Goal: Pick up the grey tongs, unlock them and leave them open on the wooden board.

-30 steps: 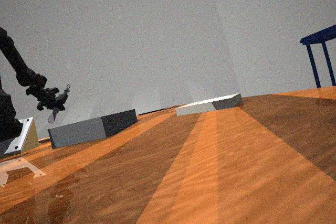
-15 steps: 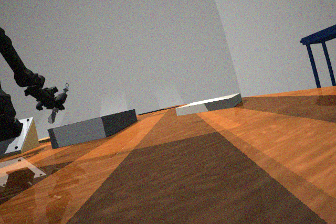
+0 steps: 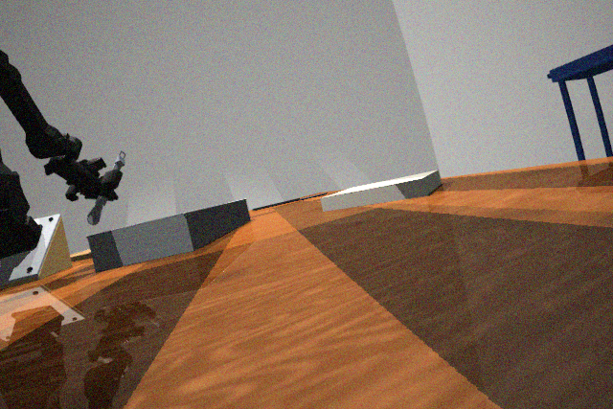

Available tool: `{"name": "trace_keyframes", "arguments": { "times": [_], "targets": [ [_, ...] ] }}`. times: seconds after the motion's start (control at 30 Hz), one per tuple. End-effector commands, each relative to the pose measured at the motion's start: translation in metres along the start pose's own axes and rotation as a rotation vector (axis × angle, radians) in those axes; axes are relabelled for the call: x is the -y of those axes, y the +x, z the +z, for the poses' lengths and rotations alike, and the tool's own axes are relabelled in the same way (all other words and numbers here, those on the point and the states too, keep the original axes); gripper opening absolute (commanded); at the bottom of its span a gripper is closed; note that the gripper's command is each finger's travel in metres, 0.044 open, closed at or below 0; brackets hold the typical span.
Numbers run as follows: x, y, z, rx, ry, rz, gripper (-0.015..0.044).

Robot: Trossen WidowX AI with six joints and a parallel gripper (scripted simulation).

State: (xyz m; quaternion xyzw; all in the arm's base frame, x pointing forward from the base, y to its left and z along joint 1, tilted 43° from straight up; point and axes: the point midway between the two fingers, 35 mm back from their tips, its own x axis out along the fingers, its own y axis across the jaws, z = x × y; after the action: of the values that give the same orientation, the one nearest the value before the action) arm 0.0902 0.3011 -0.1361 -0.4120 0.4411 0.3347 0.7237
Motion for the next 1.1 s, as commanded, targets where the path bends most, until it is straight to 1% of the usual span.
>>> {"name": "trace_keyframes", "arguments": {
  "times": [0.0,0.4,1.07],
  "targets": [
    [0.0,-0.001,0.003,0.011,0.0,-0.003,-0.015],
    [0.0,0.0,0.004,-0.001,-0.002,-0.003,-0.015],
    [-0.009,0.022,0.018,-0.24,-0.02,-0.004,-0.015]
  ]
}}
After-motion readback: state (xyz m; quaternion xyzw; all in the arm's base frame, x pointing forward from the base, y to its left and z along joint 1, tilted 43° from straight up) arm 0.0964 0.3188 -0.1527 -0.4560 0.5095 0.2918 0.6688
